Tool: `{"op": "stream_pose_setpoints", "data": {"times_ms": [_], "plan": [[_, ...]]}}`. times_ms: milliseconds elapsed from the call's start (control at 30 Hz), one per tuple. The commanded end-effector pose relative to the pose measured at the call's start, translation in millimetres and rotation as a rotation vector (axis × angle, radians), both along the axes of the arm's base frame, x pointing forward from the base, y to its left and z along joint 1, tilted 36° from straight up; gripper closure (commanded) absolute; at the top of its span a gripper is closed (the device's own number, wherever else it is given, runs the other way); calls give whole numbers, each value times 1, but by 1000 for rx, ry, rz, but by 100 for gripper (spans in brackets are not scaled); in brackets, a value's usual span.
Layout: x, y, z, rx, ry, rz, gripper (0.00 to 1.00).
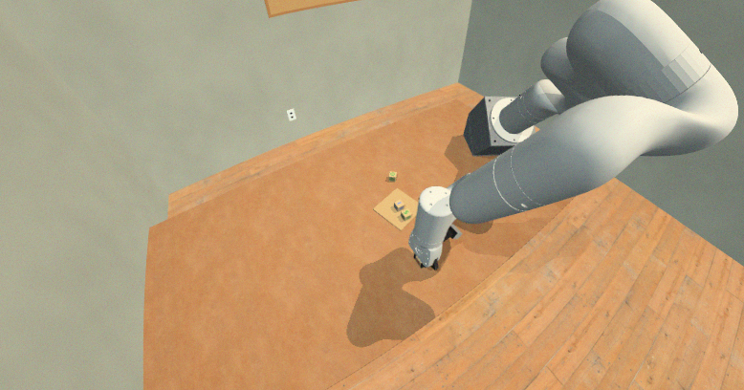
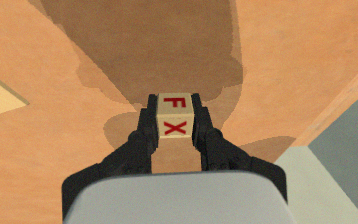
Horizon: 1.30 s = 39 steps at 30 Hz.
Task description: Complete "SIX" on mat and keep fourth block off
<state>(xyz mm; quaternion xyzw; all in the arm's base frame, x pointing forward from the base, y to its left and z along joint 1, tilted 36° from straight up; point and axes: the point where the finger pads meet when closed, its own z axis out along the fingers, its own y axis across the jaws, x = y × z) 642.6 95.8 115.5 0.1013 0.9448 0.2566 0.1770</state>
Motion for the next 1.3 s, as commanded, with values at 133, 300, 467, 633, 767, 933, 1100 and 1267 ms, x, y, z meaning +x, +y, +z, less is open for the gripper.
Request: {"op": "stream_pose_setpoints", "data": {"times_ms": [133, 300, 467, 633, 767, 933, 1100, 1267], "plan": [[0, 0, 1, 0, -1, 0, 73], [-2, -4, 7, 0, -1, 0, 73], [-11, -14, 25, 0, -1, 0, 73], [-26, -31, 55, 0, -1, 0, 73], [-35, -41, 73, 0, -1, 0, 73], [-38, -44, 80, 0, -1, 0, 73], [-38, -45, 81, 0, -1, 0, 73], [-38, -45, 81, 0, -1, -1, 73]]}}
